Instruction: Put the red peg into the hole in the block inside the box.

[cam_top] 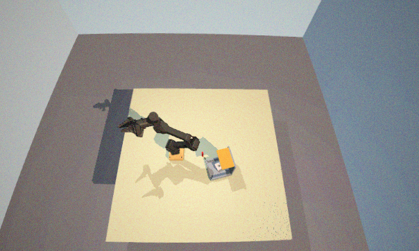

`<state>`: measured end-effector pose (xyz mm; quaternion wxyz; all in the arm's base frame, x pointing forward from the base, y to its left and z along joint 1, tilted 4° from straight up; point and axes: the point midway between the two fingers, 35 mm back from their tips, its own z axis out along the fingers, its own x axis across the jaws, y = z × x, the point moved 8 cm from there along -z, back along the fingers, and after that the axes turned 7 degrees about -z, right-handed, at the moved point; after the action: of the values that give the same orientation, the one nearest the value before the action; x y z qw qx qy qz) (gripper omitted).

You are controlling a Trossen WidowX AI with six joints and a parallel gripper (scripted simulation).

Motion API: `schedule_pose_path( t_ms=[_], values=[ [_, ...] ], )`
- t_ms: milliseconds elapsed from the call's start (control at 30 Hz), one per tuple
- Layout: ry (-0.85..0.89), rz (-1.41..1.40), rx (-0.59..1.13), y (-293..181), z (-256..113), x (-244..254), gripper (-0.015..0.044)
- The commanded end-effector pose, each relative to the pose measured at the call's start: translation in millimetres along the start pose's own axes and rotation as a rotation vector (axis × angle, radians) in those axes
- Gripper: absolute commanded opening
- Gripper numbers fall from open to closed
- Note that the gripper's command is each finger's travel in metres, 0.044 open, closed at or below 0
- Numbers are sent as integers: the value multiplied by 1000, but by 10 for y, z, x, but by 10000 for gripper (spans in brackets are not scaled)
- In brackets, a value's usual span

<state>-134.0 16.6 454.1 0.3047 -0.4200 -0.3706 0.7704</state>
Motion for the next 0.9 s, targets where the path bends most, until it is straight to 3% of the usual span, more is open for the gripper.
schedule_pose_path(
  t_ms=[0, 300, 867],
  values=[
    [2, 0, 1, -1, -2, 2, 426],
    [106, 50, 41, -55, -79, 130, 440],
    [349, 411, 204, -117, -319, 564, 440]
  ],
)
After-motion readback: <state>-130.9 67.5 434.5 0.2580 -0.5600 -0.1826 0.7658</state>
